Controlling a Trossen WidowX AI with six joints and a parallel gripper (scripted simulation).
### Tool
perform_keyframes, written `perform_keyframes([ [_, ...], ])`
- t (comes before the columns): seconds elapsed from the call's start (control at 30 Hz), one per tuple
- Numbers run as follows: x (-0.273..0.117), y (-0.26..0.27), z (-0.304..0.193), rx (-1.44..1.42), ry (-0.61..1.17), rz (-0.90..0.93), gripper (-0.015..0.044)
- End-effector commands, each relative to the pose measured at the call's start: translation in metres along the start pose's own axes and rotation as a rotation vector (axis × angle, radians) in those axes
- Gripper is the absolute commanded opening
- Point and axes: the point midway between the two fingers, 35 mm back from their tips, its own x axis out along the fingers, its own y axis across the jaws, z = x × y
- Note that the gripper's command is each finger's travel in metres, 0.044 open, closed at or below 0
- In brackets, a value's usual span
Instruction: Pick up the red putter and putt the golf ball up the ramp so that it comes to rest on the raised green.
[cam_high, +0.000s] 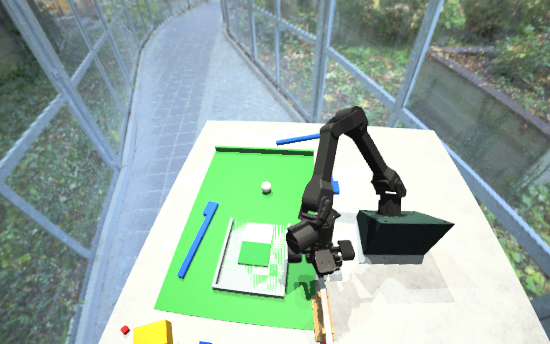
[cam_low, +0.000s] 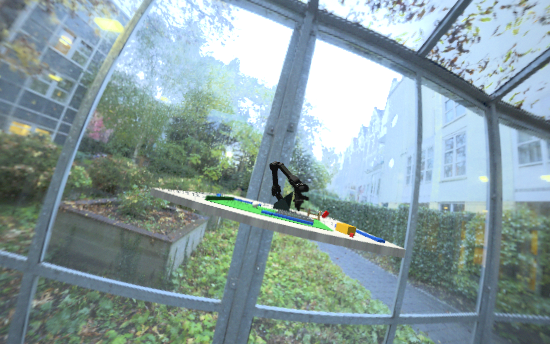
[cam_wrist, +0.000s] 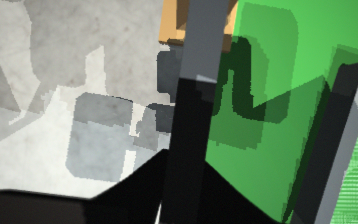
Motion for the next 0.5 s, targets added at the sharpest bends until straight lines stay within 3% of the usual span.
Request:
perform_keyframes([
  [0.0, -0.019, -0.005, 0.008, -0.001, -0.012, -0.014, 0.0],
  [0.33, -0.089, -0.002, 0.026, -0.002, -0.014, -0.01, 0.0],
  [0.47, -0.094, -0.001, 0.027, -0.002, -0.013, -0.01, 0.0],
])
